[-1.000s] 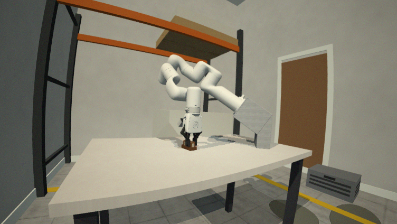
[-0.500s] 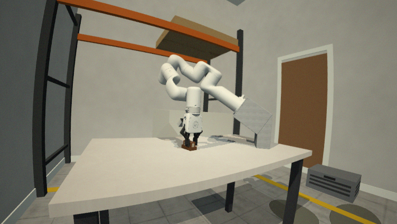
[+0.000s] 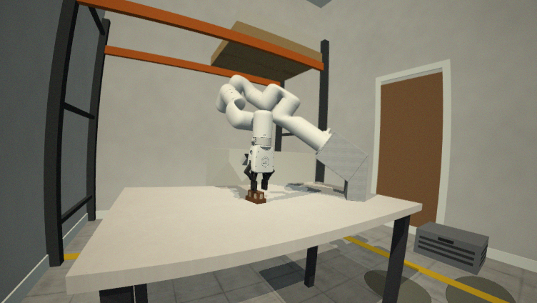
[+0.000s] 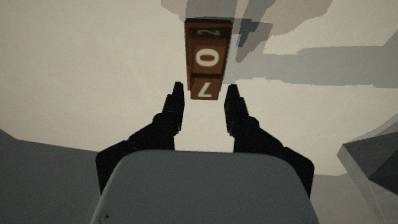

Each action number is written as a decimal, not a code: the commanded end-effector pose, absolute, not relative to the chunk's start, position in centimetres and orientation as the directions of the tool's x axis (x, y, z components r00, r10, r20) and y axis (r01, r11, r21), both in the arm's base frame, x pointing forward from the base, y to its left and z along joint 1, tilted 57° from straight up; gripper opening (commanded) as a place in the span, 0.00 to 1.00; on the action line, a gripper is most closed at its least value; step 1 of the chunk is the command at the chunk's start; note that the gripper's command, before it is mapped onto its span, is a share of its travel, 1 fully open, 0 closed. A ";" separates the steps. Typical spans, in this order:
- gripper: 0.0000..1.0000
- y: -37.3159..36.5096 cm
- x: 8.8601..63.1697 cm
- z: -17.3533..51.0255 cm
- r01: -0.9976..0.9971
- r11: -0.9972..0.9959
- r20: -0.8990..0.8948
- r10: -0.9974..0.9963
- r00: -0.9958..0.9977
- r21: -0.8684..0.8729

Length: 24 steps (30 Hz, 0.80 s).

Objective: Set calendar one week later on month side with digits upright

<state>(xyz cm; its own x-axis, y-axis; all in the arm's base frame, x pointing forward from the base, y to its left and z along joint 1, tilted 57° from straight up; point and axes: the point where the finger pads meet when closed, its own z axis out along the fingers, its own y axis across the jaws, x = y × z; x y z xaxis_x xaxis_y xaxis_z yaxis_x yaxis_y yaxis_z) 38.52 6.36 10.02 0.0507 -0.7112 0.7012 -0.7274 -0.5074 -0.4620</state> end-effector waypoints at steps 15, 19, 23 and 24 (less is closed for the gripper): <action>0.49 9.5 34.2 13.5 -0.726 -0.508 0.701 -0.712 0.052 -0.462; 1.00 9.5 34.2 13.5 -0.726 -0.508 0.701 -0.712 0.052 -0.462; 1.00 9.5 34.2 13.5 -0.726 -0.508 0.701 -0.712 0.052 -0.462; 1.00 9.5 34.2 13.5 -0.726 -0.508 0.701 -0.712 0.052 -0.462</action>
